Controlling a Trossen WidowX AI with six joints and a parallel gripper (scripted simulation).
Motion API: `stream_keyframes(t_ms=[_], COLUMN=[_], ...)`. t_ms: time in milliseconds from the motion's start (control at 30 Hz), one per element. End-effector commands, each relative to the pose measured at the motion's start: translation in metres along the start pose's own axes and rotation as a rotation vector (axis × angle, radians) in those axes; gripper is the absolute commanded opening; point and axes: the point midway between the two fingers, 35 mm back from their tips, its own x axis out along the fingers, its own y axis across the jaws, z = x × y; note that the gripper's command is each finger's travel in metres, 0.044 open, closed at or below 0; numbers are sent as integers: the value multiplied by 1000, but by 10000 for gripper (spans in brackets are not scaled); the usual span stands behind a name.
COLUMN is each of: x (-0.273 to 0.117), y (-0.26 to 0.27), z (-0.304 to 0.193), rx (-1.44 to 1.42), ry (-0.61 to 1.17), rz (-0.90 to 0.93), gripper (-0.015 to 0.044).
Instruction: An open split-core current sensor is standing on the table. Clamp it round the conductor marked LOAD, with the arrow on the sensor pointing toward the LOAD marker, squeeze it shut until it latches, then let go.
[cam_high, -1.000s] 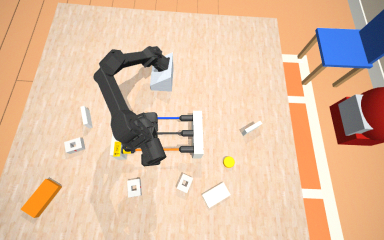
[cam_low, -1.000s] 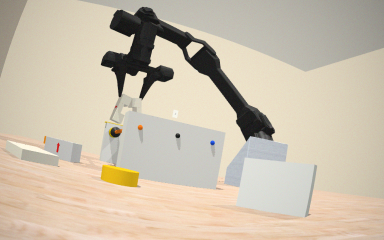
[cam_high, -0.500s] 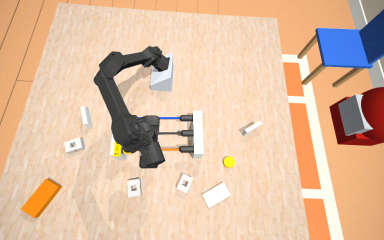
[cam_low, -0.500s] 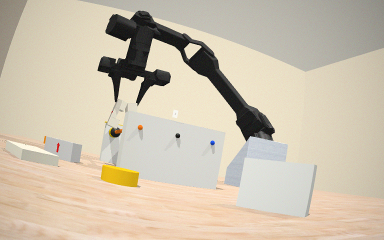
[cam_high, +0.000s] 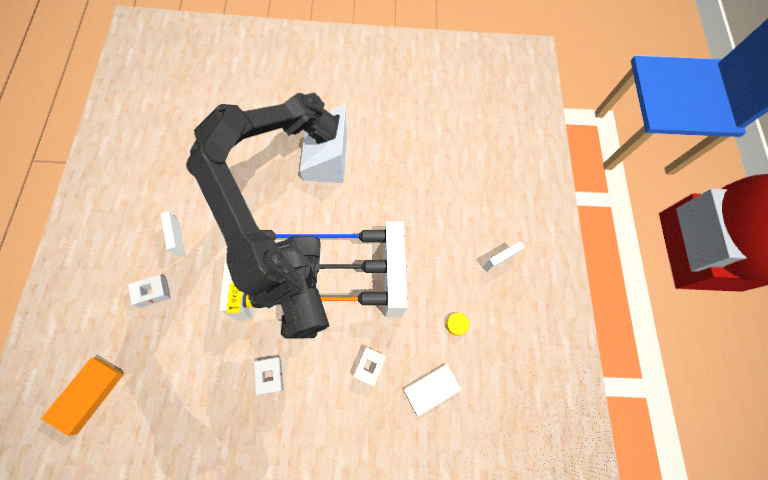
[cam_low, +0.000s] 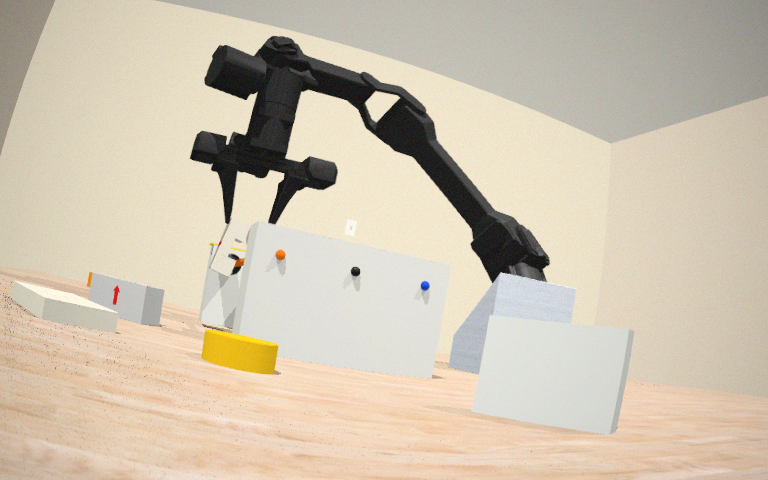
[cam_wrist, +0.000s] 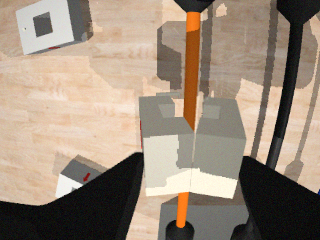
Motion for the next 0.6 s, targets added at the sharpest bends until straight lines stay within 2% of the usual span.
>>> stream_keyframes(t_ms=[0, 233, 567], x=[5, 16, 13], y=[0, -1, -1], z=[0, 0, 0], rx=[-6, -6, 0], ry=[-4, -5, -1], rz=[4, 4, 0], gripper=[0, 0, 0])
